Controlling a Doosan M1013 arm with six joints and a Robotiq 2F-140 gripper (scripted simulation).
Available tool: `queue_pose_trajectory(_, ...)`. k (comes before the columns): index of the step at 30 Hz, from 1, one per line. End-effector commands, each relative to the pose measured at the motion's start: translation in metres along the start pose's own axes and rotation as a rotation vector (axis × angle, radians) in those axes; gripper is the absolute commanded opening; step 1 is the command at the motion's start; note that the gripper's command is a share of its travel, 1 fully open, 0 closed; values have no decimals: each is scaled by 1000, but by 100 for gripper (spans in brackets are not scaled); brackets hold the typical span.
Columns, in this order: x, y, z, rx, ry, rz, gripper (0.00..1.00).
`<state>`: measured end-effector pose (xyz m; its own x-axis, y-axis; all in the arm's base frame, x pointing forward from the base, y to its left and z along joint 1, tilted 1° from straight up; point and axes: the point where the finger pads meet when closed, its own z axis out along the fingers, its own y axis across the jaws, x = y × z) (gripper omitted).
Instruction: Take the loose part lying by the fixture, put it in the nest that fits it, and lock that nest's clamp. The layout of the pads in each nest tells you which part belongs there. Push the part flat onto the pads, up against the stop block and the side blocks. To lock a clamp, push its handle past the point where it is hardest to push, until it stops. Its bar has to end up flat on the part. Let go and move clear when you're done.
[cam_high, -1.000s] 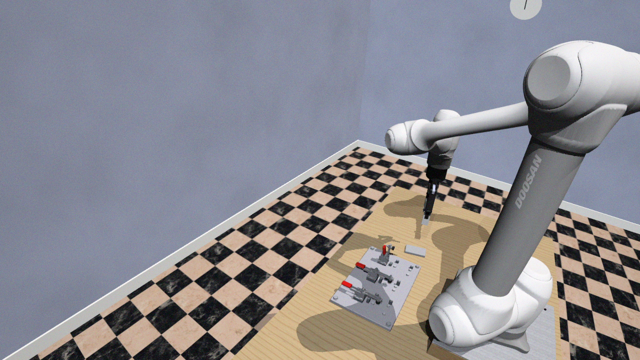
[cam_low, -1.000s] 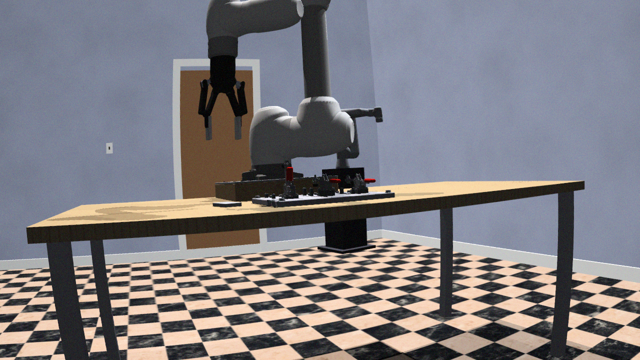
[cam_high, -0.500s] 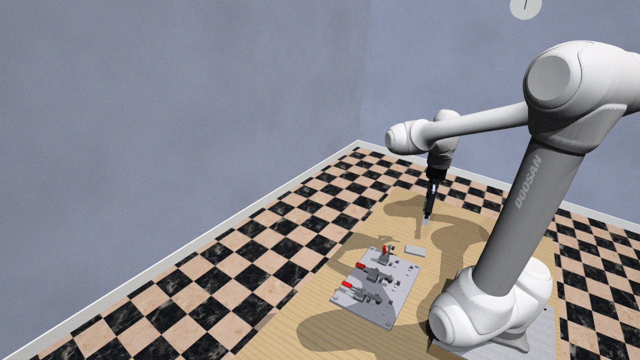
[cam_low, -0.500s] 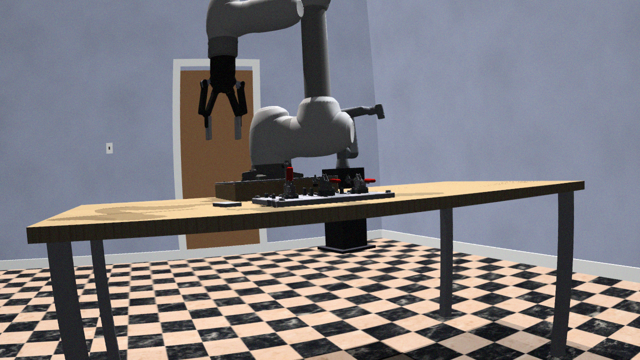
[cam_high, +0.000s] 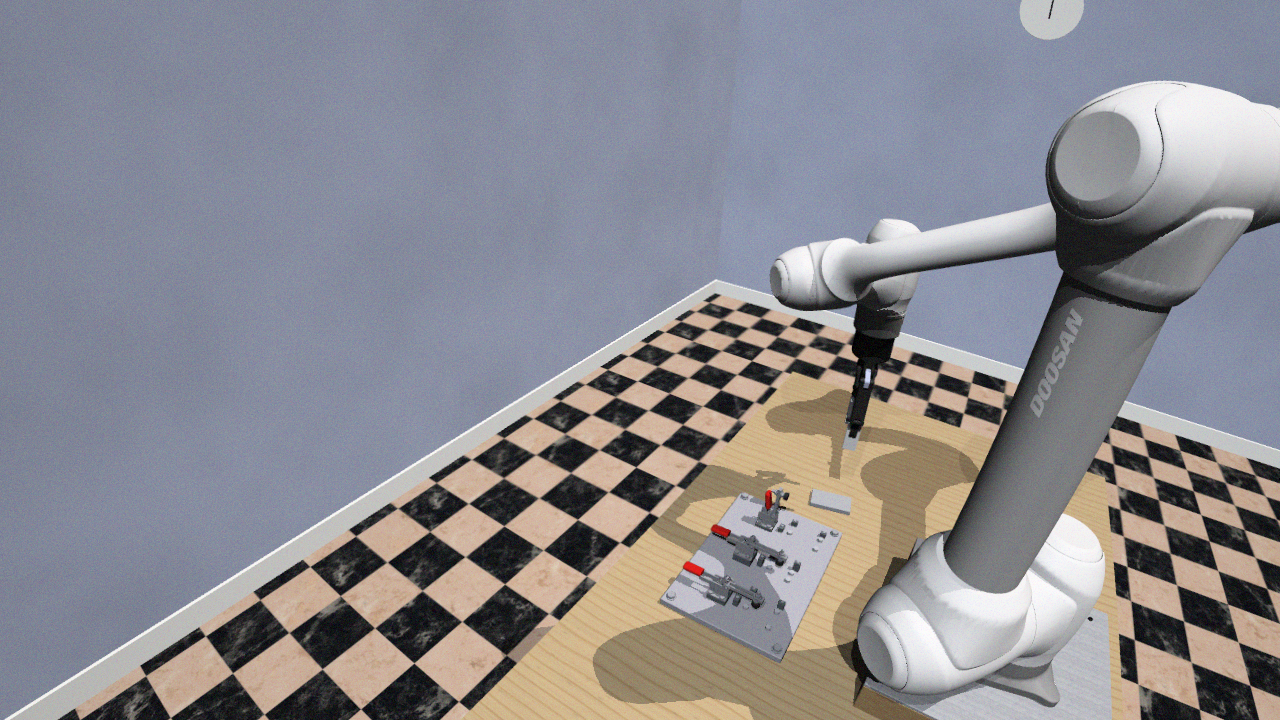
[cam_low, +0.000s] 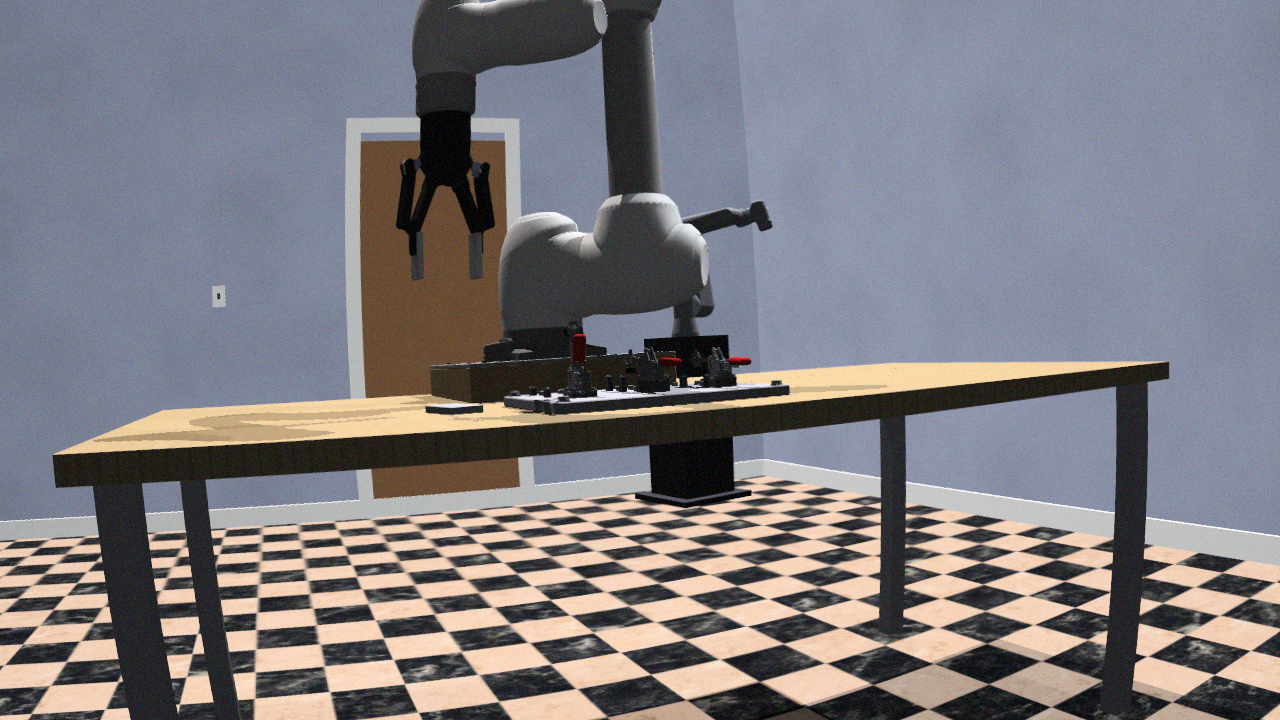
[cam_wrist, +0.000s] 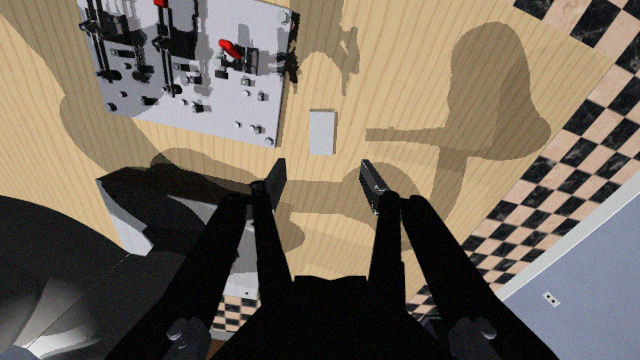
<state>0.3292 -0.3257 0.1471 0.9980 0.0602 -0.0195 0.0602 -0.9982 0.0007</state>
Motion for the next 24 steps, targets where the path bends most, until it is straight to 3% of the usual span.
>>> queue_pose_trajectory(1, 3, 3, -1, -4, 8, 1, 62)
queue_pose_trajectory(18, 3, 4, 27, -4, 8, 1, 62)
queue_pose_trajectory(24, 4, 4, 53, -4, 8, 1, 62)
